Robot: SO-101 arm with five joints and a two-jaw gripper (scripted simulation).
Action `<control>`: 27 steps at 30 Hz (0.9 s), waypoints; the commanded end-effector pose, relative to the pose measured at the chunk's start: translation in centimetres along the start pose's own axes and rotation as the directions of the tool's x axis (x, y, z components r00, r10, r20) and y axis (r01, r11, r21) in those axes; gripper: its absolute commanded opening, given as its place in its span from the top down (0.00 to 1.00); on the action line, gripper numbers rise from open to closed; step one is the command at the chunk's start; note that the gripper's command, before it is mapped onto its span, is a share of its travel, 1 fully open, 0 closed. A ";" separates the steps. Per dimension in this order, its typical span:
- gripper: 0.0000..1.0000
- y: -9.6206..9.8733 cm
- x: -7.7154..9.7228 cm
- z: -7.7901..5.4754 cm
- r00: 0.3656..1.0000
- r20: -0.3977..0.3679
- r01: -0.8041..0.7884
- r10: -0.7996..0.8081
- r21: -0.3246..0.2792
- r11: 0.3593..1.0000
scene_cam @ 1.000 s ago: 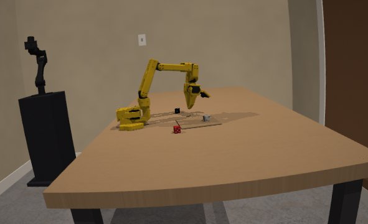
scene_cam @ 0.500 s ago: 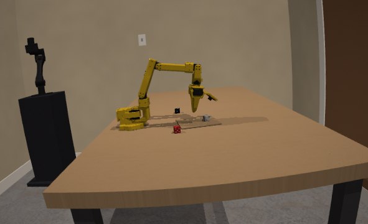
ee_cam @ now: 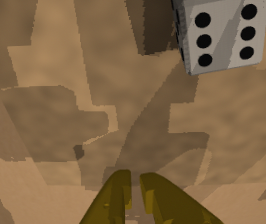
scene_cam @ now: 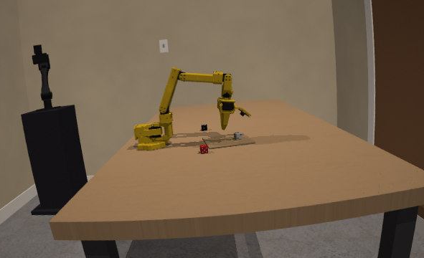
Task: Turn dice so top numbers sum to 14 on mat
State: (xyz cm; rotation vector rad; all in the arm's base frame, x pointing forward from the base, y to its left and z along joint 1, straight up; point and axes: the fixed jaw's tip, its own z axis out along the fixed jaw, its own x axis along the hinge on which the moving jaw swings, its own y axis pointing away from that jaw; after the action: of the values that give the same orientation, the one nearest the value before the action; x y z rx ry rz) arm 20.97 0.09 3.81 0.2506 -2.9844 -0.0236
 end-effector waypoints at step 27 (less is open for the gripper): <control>1.00 -0.8 -0.8 -1.8 0.980 0.156 -0.131 0.128 0.010 0.991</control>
State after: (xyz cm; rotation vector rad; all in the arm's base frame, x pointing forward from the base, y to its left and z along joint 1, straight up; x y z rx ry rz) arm 21.56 -0.34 4.37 0.0869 -3.0856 -0.0049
